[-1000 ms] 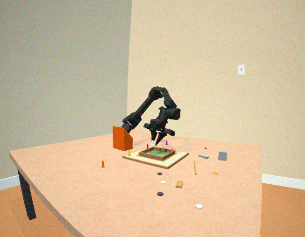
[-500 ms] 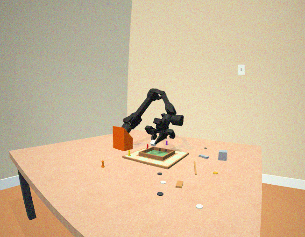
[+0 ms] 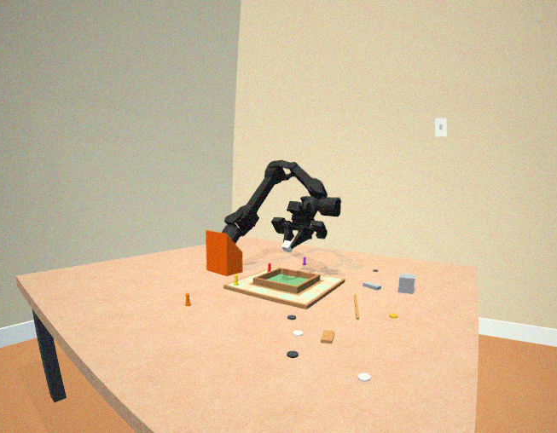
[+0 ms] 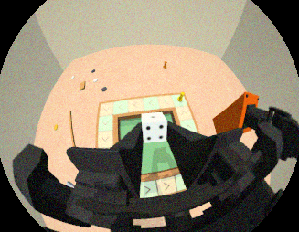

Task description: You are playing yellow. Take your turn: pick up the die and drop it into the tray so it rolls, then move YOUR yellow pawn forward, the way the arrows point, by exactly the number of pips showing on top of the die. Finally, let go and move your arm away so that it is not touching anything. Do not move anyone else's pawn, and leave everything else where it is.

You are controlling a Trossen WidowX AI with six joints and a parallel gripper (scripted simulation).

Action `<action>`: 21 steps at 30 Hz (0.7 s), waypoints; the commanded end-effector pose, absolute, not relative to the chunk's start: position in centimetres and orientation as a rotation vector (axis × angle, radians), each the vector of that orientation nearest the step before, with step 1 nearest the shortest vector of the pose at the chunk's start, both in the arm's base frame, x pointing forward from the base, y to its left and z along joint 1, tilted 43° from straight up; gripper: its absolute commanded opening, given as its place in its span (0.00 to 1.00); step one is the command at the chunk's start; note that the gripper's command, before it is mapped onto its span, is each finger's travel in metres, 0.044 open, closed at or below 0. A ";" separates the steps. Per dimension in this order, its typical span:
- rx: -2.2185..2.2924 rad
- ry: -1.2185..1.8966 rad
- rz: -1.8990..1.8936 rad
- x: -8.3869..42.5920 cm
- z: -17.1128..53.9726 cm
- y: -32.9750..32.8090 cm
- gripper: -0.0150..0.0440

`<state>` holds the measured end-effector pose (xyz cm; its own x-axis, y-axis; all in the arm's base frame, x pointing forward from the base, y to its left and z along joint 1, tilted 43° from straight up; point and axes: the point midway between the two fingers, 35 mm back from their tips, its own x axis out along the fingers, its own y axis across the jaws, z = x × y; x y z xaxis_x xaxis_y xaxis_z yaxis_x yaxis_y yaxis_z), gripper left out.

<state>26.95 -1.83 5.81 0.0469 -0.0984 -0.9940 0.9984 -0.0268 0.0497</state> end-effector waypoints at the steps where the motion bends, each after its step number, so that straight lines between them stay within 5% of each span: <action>1: 1.175 1.086 -1.237 27.0 6.1 -1.9 0.25; 17: 1.180 1.088 -1.240 26.9 6.0 -1.8 0.25; 21: 1.180 1.088 -1.240 26.9 6.0 -1.8 0.43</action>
